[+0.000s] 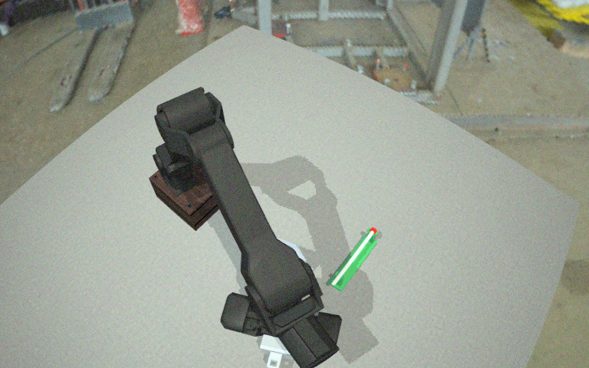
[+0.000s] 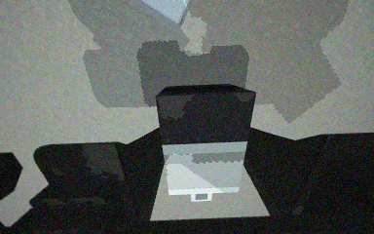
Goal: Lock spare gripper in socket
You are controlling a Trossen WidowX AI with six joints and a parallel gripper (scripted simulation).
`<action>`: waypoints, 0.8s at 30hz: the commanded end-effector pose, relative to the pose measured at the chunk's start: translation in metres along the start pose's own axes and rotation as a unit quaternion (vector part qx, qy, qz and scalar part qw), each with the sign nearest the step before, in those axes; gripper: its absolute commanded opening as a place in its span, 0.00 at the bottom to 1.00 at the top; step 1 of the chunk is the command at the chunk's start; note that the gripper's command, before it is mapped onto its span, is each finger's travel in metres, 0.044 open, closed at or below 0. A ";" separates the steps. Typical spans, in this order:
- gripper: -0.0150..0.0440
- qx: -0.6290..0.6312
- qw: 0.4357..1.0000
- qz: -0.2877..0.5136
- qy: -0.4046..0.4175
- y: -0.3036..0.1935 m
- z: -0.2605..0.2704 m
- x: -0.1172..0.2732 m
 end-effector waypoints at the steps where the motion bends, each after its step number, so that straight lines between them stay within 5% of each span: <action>1: 0.25 0.055 0.998 0.005 -0.002 0.000 0.002 0.004; 24: 0.25 0.326 0.945 0.007 0.001 0.002 0.009 0.006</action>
Point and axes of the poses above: the point midway between the two fingers, 35 mm back from their tips, its own x axis back along the fingers, its own z axis across the jaws, y = z × x, the point moved 6 cm from there along x, back along the fingers, and after that the axes turned 11 degrees about x, right-handed, at the moved point
